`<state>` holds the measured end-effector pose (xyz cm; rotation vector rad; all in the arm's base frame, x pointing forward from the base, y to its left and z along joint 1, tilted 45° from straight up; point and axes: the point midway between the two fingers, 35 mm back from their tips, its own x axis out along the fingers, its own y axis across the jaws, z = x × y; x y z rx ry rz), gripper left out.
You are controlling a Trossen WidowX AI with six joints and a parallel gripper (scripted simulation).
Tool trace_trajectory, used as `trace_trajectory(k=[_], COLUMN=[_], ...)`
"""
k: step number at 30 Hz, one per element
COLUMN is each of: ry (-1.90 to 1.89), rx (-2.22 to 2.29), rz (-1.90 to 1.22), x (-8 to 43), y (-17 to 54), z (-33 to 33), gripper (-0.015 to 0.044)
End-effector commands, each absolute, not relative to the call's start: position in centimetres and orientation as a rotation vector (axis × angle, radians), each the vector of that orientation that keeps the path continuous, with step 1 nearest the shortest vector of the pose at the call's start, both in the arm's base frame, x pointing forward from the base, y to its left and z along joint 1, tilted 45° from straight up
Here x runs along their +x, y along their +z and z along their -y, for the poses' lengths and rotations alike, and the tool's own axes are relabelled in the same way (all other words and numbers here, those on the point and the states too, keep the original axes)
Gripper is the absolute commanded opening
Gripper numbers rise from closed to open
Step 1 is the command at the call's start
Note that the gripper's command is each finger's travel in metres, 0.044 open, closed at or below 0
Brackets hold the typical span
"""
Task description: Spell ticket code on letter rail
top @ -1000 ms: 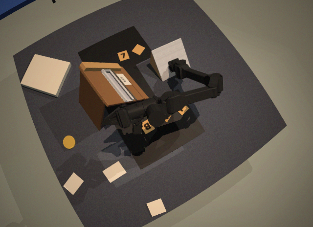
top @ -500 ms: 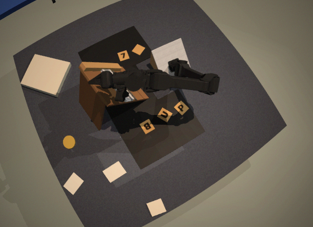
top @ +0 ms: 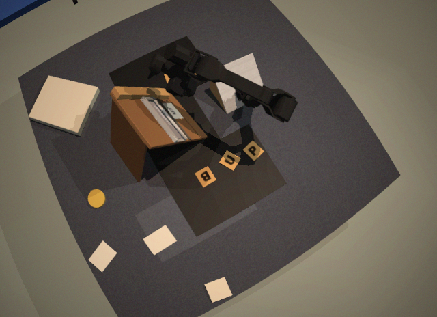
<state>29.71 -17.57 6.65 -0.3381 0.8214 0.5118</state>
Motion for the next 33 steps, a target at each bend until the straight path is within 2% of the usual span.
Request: trace_trajectory(k=[1, 7, 10, 27, 33], ry=[0.551, 0.495, 0.459, 0.463, 0.571], rx=[0.009, 0.617, 0.770, 0.750, 0.108], rz=[-0.811, -0.668, -0.607, -0.604, -0.482], x=[25.2, 20.1, 19.2, 19.3, 19.8], y=[4.0, 3.6, 4.0, 4.2, 9.7], z=[15.6, 12.5, 12.0, 12.1, 14.6], gripper=[0.0440, 0.0440, 0.0440, 0.0440, 0.0440])
